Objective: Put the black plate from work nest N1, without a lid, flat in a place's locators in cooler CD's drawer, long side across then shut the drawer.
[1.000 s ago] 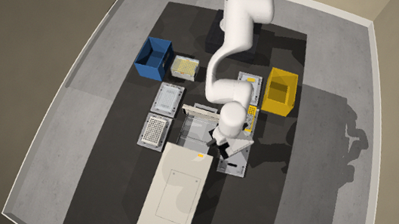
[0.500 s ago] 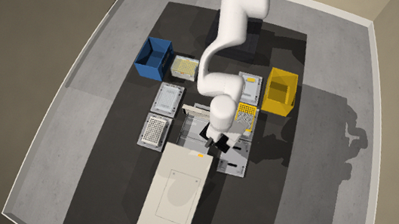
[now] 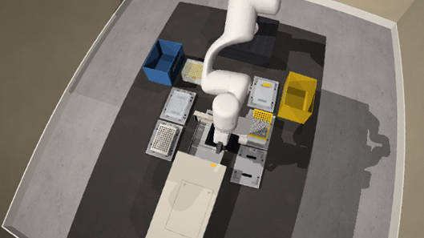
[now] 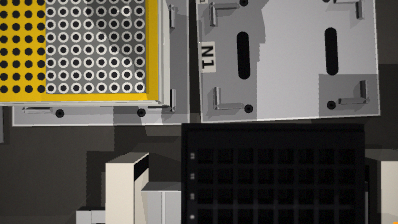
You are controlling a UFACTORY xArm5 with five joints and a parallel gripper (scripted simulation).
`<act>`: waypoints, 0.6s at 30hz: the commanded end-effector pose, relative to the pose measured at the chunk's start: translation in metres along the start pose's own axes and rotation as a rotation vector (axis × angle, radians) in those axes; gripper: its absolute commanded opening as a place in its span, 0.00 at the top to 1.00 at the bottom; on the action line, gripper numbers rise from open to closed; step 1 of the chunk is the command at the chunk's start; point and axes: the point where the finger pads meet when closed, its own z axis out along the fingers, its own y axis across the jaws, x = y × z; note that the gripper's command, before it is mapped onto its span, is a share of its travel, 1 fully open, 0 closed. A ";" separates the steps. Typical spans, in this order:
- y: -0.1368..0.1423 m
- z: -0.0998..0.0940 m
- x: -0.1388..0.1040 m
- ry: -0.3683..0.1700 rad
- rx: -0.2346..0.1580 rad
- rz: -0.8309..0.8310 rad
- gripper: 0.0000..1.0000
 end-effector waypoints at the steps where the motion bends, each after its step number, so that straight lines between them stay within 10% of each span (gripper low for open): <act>1: -0.002 -0.003 -0.009 0.003 -0.006 -0.001 1.00; 18: -0.015 -0.002 -0.047 0.003 -0.006 -0.001 1.00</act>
